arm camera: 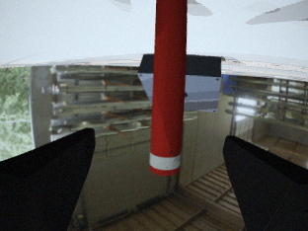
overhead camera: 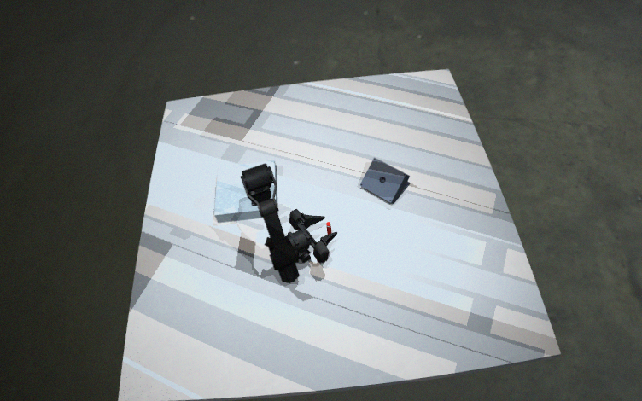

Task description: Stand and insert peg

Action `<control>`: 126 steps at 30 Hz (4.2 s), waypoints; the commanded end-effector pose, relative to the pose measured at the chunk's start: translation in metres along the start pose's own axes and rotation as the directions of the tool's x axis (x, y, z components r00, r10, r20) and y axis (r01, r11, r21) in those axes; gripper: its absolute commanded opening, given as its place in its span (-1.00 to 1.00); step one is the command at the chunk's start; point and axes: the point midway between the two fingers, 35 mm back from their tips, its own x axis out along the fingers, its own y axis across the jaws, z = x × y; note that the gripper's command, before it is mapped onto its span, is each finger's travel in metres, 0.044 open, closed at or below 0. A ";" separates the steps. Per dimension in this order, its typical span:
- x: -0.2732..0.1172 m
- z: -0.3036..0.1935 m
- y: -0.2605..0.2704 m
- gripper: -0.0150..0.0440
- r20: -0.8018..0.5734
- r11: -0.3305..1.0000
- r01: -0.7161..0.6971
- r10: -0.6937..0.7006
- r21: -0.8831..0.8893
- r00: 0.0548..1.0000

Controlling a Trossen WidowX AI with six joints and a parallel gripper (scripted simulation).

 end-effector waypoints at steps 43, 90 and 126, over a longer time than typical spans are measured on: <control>-0.004 -0.116 -0.036 1.00 0.446 0.970 0.216 -0.245 0.115 0.861; 0.016 -0.068 -0.002 1.00 0.980 0.996 0.078 0.029 -0.045 0.199; 0.027 -0.016 0.000 1.00 0.980 0.996 0.080 0.028 -0.045 0.199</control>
